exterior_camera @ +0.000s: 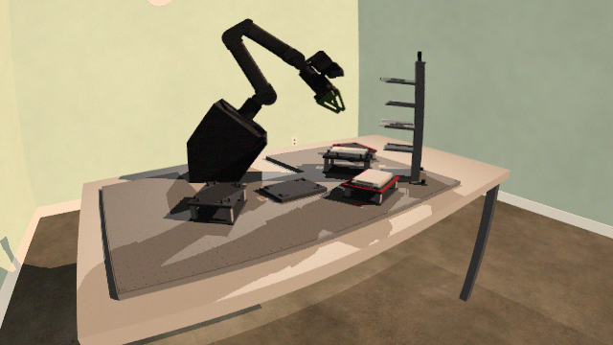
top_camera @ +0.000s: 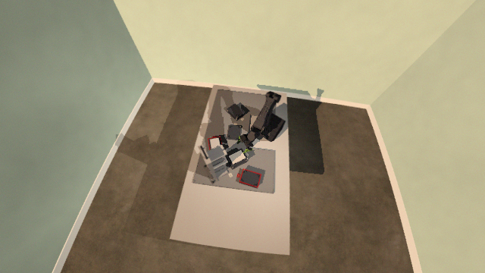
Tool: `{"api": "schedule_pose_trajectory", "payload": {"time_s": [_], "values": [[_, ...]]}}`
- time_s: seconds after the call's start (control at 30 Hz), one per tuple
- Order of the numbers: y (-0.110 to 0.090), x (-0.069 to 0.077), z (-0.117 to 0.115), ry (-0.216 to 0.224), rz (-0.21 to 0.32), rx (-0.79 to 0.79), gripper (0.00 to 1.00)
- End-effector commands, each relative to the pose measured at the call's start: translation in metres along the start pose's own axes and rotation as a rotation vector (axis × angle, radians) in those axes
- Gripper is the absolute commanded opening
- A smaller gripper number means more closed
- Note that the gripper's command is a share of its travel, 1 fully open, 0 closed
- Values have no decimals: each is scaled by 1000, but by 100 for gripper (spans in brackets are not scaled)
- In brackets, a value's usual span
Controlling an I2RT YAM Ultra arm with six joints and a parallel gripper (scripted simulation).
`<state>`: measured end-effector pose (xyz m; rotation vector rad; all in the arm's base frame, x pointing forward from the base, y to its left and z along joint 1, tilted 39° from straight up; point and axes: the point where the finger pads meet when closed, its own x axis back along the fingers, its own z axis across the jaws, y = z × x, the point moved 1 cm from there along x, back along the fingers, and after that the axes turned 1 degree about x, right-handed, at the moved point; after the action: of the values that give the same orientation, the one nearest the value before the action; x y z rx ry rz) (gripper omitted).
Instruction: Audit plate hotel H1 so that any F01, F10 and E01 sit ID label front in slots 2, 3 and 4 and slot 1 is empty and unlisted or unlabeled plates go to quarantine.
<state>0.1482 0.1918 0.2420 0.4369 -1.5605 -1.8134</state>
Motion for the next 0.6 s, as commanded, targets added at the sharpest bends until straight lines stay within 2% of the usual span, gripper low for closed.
{"api": "schedule_pose_trajectory", "payload": {"time_s": [0.0,0.57], "values": [[-4,-9,1,2,-20,-4,100],[-39,-44,1,2,-19,-5,100]]}}
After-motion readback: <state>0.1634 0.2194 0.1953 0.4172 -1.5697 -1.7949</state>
